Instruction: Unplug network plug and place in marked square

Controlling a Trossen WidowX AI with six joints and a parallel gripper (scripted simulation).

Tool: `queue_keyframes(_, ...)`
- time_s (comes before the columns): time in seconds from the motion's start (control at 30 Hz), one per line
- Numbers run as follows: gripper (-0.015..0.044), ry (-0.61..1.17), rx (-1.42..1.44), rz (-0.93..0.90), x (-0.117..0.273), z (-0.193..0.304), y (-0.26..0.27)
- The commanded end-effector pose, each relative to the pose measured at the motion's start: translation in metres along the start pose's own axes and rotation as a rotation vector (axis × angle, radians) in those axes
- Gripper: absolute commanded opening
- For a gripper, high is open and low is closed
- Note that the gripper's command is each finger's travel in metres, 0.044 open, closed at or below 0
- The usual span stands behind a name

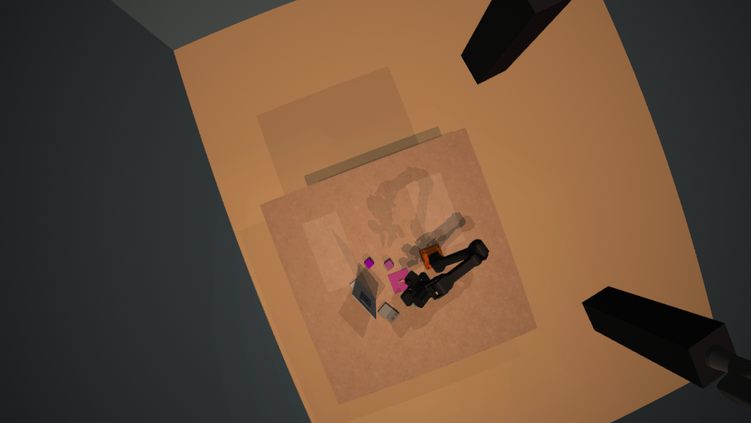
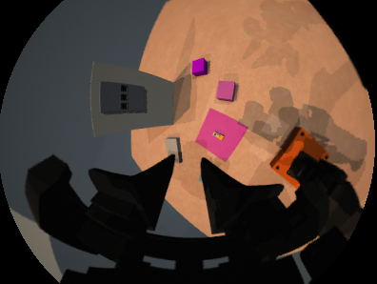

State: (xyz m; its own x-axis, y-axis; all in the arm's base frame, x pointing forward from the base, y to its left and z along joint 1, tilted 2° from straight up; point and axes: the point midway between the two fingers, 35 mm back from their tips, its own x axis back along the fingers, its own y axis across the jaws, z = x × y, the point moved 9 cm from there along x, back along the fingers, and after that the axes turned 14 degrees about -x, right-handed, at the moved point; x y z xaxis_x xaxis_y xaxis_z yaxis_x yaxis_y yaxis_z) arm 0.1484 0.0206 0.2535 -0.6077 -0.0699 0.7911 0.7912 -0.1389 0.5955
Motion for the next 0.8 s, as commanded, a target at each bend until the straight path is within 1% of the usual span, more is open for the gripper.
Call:
queue_keyframes(0.0,0.0156,-0.003,-0.001,0.007,0.01,0.002,0.008)
queue_keyframes(0.57,0.0156,-0.002,-0.002,0.005,0.047,0.007,0.028)
queue_keyframes(0.77,0.0314,-0.002,-0.002,0.005,0.047,0.007,0.028)
